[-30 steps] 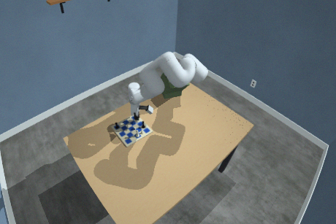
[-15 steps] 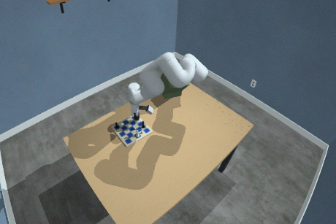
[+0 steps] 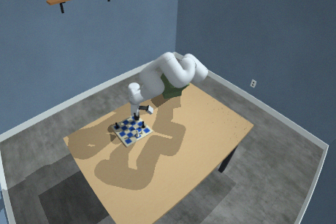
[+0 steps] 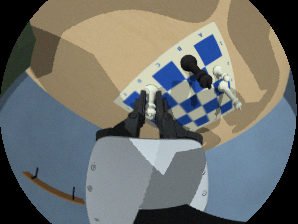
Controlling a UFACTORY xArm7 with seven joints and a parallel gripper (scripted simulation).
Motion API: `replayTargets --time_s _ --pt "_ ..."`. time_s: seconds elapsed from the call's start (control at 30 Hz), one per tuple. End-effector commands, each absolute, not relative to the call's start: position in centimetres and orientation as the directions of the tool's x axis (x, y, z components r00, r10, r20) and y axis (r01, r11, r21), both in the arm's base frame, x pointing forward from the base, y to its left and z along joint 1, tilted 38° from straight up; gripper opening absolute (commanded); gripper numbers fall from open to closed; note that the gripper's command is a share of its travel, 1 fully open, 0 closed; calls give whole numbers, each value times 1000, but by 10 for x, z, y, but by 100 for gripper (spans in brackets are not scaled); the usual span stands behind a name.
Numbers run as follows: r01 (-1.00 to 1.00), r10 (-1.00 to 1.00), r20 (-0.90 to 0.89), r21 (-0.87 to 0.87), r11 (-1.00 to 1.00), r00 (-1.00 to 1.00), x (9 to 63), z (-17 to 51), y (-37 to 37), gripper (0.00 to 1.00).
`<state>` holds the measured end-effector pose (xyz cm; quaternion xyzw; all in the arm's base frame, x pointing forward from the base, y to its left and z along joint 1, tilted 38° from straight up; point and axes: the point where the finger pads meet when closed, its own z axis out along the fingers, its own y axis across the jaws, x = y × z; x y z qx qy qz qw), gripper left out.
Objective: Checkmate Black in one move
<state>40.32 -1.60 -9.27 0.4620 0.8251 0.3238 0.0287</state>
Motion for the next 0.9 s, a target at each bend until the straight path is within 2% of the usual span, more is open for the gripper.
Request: replayTargets --time_s 0.0,0.4,0.43,0.5,0.53,0.6,0.63,0.77,0.8,0.87 --pt "744 783 250 561 362 -570 404 -92 -18 0" --pt "744 783 250 561 362 -570 404 -92 -18 0" --pt "744 783 250 561 362 -570 404 -92 -18 8" --pt "744 783 250 561 362 -570 404 -92 -18 8" --pt "744 783 250 561 362 -570 404 -92 -18 17" --pt "744 783 250 561 362 -570 404 -92 -18 17" --pt "744 783 250 561 362 -570 404 -92 -18 25" --pt "744 783 250 561 362 -570 404 -92 -18 25" --pt "744 783 250 561 362 -570 404 -92 -18 34" --pt "744 783 250 561 362 -570 404 -92 -18 34"
